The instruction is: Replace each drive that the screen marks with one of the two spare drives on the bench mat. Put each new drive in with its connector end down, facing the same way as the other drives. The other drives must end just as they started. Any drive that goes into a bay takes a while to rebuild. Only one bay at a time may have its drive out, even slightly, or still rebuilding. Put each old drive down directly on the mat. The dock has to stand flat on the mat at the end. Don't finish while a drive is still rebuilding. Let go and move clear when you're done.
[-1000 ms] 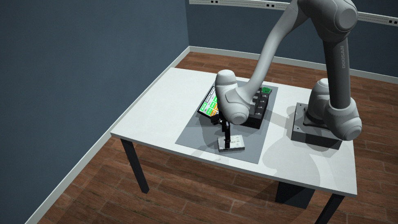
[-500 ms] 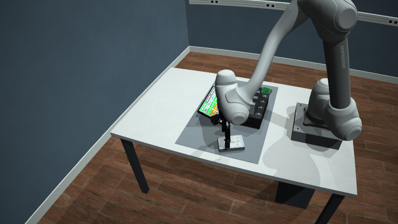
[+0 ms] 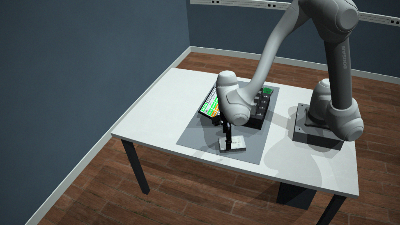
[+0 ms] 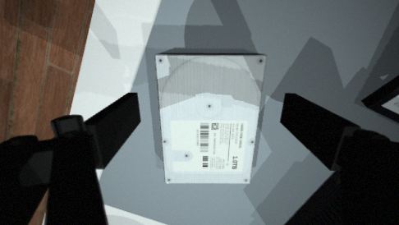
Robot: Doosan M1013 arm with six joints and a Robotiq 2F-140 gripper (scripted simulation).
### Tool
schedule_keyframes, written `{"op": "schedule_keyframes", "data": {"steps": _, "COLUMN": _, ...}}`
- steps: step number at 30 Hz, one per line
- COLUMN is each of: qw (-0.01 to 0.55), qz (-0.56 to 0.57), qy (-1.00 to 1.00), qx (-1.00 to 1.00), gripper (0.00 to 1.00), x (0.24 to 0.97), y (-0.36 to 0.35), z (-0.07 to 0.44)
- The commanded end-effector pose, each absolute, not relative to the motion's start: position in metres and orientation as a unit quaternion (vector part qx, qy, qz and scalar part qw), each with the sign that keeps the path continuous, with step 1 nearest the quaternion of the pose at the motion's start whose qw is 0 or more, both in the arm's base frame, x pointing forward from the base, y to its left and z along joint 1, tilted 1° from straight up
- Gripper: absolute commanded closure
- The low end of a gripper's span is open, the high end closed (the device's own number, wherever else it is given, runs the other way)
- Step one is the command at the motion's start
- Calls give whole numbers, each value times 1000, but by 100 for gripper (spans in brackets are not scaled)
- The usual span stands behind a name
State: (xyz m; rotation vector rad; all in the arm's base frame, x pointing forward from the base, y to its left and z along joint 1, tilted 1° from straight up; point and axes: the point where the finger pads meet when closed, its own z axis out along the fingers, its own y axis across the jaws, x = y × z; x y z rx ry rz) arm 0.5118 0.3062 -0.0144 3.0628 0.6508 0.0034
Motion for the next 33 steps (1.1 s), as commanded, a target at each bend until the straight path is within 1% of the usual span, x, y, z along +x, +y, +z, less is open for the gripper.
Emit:
{"op": "schedule_keyframes", "data": {"steps": 1, "qw": 5, "qz": 2, "qy": 208, "qx": 978, "gripper": 11, "x": 512, "y": 306, "z": -16}}
{"op": "schedule_keyframes", "data": {"steps": 33, "qw": 5, "qz": 2, "qy": 208, "qx": 978, "gripper": 11, "x": 512, "y": 306, "z": -47}}
